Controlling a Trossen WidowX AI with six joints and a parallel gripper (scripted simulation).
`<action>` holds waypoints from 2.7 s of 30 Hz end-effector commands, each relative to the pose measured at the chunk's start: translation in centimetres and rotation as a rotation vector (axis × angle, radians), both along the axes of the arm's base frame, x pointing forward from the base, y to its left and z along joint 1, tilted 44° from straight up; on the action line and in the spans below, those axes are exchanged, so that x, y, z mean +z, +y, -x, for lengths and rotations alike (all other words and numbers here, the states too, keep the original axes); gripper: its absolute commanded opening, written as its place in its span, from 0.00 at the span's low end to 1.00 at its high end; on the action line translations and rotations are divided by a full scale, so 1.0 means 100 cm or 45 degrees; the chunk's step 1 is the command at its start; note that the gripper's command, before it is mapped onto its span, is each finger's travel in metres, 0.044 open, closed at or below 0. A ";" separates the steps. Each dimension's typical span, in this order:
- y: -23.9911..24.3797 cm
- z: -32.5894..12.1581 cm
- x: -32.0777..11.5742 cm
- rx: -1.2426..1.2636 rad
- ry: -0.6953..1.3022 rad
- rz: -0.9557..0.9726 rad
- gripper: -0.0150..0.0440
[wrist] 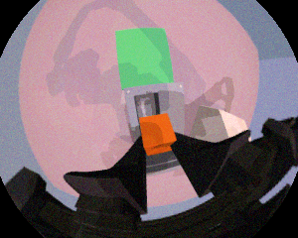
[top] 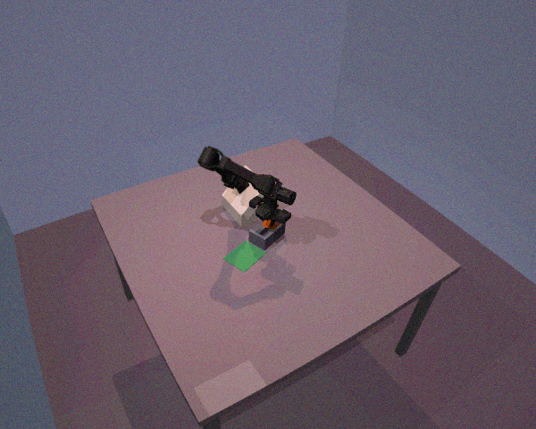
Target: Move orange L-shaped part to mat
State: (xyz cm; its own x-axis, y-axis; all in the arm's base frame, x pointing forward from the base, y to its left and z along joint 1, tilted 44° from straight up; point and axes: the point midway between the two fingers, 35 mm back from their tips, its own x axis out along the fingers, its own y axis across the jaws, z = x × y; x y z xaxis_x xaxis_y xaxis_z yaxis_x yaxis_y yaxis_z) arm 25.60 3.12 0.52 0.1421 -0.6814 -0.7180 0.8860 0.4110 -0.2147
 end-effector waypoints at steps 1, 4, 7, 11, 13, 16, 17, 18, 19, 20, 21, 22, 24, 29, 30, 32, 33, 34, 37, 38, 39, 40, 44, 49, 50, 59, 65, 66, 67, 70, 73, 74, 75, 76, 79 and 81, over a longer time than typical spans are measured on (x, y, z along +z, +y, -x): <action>0.006 0.000 0.006 -0.002 -0.008 -0.009 0.25; 0.010 0.001 0.009 -0.002 -0.007 -0.009 0.25; 0.013 0.001 0.012 -0.002 -0.007 -0.009 0.25; 0.017 0.002 0.017 -0.002 -0.007 -0.010 0.25; 0.019 0.003 0.019 -0.002 -0.007 -0.010 0.25; 0.022 0.003 0.022 -0.002 -0.007 -0.010 0.25; 0.023 0.004 0.023 -0.002 -0.007 -0.010 0.25; 0.025 0.004 0.025 -0.001 -0.007 -0.010 0.25; 0.026 0.004 0.026 -0.001 -0.007 -0.010 0.25; 0.027 0.004 0.027 -0.001 -0.007 -0.010 0.25; 0.028 0.005 0.028 -0.001 -0.007 -0.010 0.25; 0.029 0.005 0.029 -0.001 -0.007 -0.010 0.25; 0.031 0.005 0.031 -0.001 -0.007 -0.010 0.25; 0.036 0.006 0.037 -0.001 -0.006 -0.010 0.25; 0.037 0.007 0.038 -0.001 -0.006 -0.010 0.25; 0.039 0.007 0.040 -0.001 -0.006 -0.011 0.25; 0.040 0.007 0.041 -0.001 -0.006 -0.011 0.25; 0.041 0.008 0.042 -0.001 -0.006 -0.011 0.25; 0.044 0.008 0.046 -0.001 -0.006 -0.011 0.25; 0.044 0.008 0.045 -0.001 -0.006 -0.011 0.25; 0.043 0.008 0.044 -0.001 -0.006 -0.010 0.25; 0.043 0.008 0.044 -0.001 -0.006 -0.010 0.25; 0.044 0.008 0.046 -0.001 -0.006 -0.011 0.25; 0.033 0.002 0.056 -0.001 -0.006 -0.011 0.25; 0.030 0.000 0.059 -0.001 -0.006 -0.010 0.25; -0.001 -0.016 0.090 -0.001 -0.007 -0.007 0.25; -0.020 -0.026 0.109 -0.001 -0.008 -0.006 0.25; -0.023 -0.028 0.113 -0.001 -0.009 -0.006 0.25; -0.026 -0.029 0.116 -0.001 -0.009 -0.006 0.25; -0.035 -0.035 0.126 -0.001 -0.009 -0.005 0.25; -0.044 -0.040 0.136 -0.002 -0.010 -0.005 0.25; -0.047 -0.041 0.139 -0.002 -0.010 -0.004 0.25; -0.050 -0.043 0.142 -0.002 -0.010 -0.004 0.25; -0.054 -0.045 0.145 -0.002 -0.010 -0.004 0.25; -0.062 -0.050 0.155 -0.002 -0.011 -0.003 0.25; -0.065 -0.051 0.158 -0.002 -0.011 -0.003 0.25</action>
State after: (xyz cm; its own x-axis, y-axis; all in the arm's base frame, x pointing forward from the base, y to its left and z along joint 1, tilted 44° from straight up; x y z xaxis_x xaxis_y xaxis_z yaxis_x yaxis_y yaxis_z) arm 30.32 -2.70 15.31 0.1418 -0.6776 -0.7216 0.8906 0.4056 -0.2058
